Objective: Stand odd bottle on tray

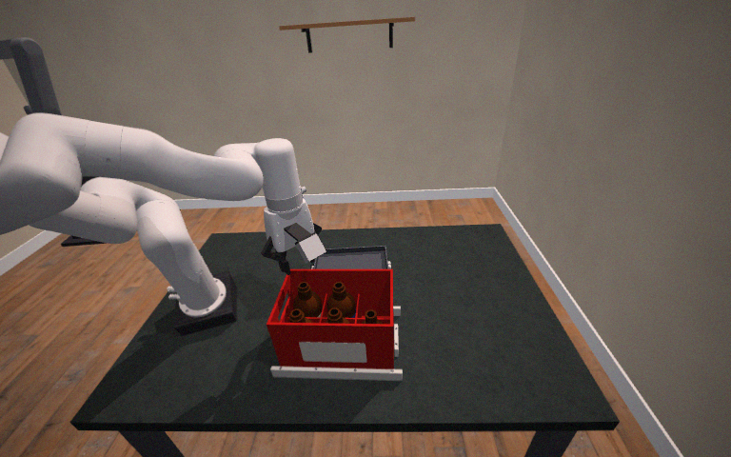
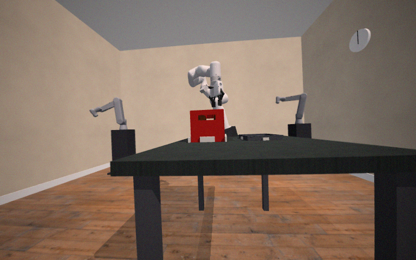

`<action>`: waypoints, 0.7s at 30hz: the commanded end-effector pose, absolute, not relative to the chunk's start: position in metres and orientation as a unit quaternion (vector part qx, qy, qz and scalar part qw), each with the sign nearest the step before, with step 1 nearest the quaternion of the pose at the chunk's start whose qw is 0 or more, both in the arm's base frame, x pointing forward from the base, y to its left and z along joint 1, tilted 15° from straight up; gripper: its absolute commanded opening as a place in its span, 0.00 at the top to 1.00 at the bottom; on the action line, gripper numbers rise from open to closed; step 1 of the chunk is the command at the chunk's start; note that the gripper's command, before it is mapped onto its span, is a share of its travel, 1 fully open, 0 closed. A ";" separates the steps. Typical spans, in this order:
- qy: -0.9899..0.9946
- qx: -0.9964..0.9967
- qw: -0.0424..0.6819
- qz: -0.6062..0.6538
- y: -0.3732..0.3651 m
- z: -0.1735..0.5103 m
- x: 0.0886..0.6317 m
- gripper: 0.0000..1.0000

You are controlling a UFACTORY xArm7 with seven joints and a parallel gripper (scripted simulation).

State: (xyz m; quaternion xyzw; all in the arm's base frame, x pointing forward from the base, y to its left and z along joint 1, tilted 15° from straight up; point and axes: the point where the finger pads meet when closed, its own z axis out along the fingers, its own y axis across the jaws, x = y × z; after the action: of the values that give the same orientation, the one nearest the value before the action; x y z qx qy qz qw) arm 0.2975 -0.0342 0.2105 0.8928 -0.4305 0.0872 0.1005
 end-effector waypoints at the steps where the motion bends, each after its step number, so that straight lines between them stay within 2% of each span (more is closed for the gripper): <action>1: -0.430 0.893 0.100 0.089 -0.034 0.212 0.298 0.35; 21: -0.430 0.893 0.100 0.089 -0.034 0.210 0.299 0.35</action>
State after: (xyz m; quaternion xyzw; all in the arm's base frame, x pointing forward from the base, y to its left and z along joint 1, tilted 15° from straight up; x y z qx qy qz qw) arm 0.2976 -0.0345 0.2095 0.8927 -0.4305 0.0872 0.1005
